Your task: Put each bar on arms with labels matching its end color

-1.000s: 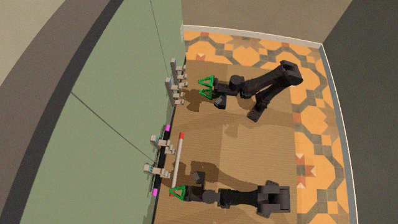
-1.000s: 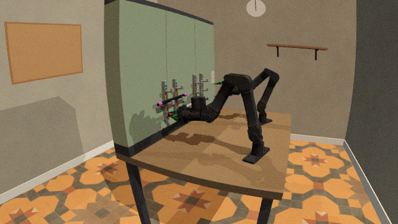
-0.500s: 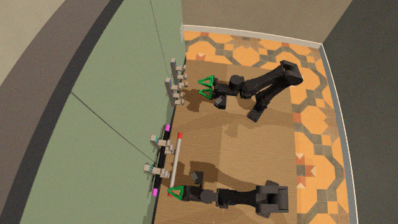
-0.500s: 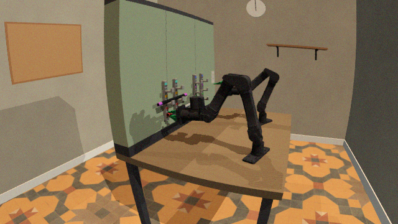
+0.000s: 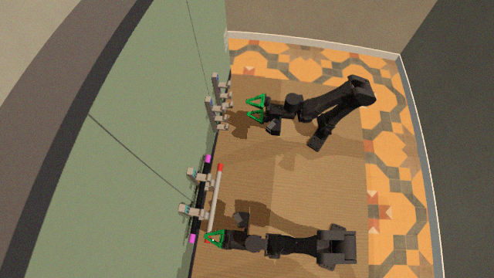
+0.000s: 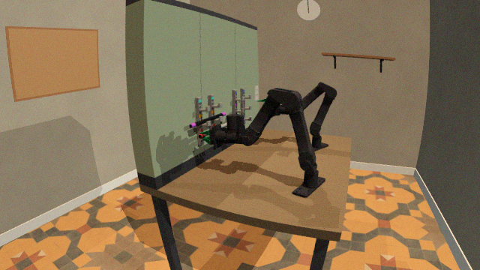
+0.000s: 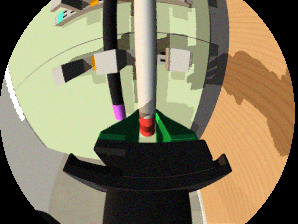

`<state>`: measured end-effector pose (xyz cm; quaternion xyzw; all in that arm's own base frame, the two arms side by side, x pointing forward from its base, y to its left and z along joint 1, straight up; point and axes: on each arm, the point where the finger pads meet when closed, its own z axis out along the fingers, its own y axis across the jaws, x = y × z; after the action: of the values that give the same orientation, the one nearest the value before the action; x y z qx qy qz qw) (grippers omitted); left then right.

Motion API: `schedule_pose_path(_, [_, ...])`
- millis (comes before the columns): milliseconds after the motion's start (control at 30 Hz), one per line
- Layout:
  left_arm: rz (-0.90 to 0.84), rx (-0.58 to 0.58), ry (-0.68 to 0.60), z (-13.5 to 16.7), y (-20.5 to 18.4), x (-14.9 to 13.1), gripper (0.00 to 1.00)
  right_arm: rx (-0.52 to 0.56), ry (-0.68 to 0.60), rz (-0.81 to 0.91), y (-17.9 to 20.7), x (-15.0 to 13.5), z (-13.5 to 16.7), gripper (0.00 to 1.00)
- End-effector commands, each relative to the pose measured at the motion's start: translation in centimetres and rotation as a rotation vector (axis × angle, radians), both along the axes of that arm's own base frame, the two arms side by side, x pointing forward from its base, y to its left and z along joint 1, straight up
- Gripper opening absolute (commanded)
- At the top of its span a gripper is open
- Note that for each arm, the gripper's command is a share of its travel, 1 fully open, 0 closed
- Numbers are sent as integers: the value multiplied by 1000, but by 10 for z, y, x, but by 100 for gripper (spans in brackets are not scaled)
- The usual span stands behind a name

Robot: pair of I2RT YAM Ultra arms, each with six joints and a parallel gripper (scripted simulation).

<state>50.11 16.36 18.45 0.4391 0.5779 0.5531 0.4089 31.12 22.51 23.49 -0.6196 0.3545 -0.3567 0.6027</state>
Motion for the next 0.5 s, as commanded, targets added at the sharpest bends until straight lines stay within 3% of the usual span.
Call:
schedule_pose_path(0, [0, 3, -55, 21, 5, 8, 0, 22, -9, -2, -5, -2, 7, 100])
schedule_pose_path(467, [0, 3, -55, 20, 8, 18, 0, 22, -9, -2, -5, -2, 7, 100])
